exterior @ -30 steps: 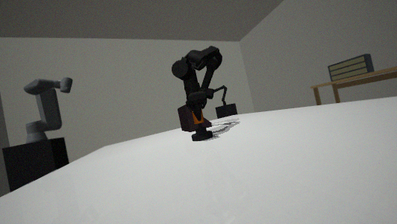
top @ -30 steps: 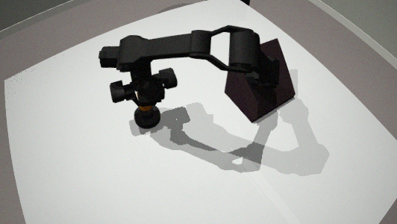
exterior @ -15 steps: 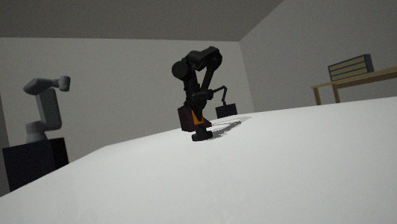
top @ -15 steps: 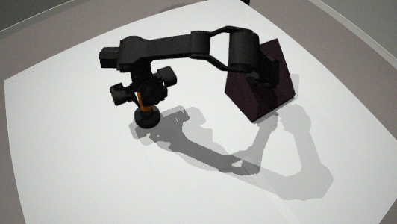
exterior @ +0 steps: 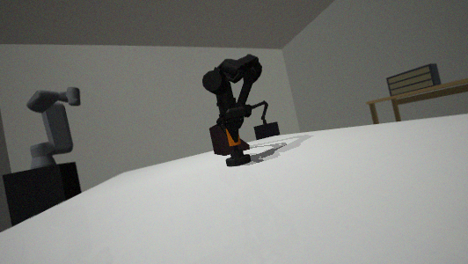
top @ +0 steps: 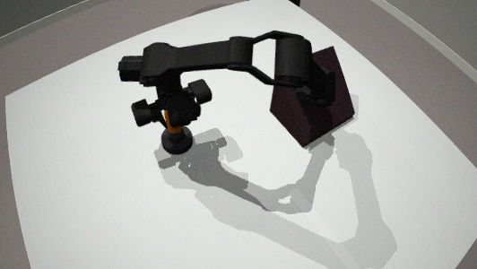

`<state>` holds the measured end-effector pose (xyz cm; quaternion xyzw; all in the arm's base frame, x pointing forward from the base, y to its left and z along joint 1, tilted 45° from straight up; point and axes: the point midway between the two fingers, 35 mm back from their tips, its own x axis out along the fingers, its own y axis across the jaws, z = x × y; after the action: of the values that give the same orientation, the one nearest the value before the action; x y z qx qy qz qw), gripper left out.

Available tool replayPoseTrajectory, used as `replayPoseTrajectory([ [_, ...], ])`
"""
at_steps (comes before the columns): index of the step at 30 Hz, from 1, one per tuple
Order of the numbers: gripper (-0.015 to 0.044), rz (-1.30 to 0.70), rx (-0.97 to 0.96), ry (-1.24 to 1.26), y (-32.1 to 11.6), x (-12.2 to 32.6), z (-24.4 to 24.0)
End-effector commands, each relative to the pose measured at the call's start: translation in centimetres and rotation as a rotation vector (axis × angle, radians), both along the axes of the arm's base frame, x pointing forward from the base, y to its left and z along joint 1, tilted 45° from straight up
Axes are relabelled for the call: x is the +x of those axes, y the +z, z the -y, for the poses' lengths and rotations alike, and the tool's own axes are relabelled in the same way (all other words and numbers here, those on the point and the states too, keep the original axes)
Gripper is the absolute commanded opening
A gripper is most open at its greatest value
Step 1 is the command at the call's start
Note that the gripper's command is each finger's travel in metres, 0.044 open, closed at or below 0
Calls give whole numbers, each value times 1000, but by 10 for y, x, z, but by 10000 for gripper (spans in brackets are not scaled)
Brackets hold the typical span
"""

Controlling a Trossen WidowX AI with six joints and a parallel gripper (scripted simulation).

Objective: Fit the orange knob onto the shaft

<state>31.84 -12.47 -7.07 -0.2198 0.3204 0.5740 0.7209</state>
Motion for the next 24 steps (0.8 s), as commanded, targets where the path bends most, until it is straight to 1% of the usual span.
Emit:
replayPoseTrajectory([
  [1, 0, 3, -2, 1, 0, -2, 0],
  [24, 0, 3, -2, 1, 0, 1, 1],
])
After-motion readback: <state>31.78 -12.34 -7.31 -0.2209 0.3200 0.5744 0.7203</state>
